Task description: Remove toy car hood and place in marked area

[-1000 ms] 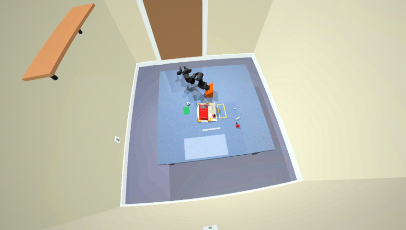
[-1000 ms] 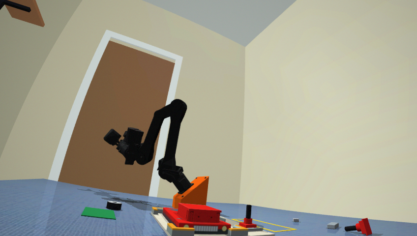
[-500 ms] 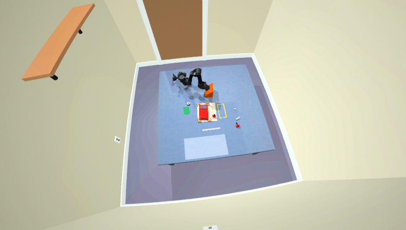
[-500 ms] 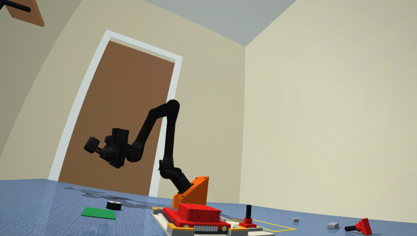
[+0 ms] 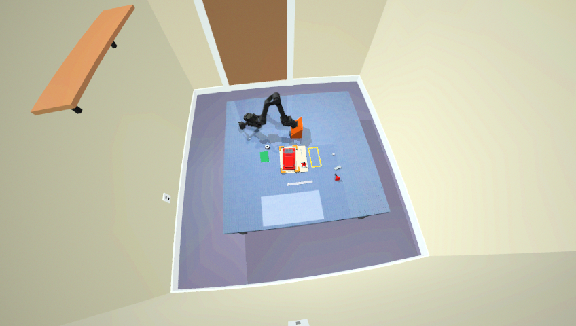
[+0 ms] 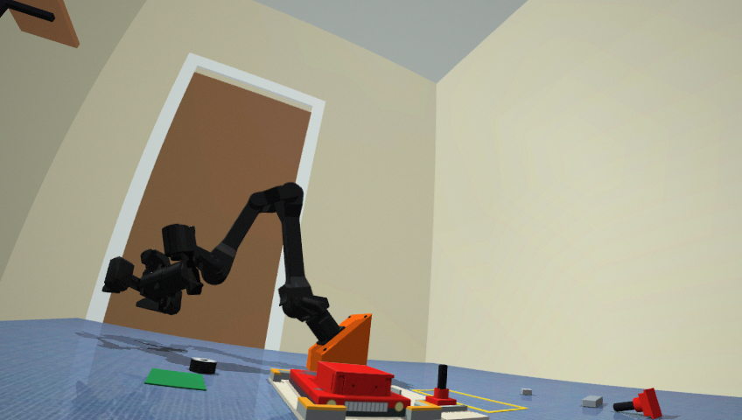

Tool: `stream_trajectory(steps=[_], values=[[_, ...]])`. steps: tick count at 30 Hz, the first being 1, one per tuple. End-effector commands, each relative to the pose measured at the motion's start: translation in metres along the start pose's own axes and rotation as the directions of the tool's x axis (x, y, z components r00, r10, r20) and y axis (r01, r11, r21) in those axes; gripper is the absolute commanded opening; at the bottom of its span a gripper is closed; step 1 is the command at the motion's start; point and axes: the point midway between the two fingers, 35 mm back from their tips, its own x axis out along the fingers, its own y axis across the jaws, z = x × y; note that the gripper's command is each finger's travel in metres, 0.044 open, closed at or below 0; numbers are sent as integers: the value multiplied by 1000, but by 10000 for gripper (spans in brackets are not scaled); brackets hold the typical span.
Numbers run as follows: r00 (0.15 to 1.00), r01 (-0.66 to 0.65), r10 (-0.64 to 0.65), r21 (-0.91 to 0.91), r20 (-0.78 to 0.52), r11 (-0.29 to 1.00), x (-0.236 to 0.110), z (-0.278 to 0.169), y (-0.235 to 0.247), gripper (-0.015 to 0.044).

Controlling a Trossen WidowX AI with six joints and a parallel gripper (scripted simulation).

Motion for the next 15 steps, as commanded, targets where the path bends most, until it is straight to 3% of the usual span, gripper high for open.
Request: stream_trajectory(steps=[1, 8, 15], values=[[989, -87, 82, -38, -123, 995, -7, -27, 37, 440], [926, -237, 196, -93, -324, 967, -36, -74, 91, 440], [808, -405, 284, -137, -516, 904, -83, -118, 139, 440]])
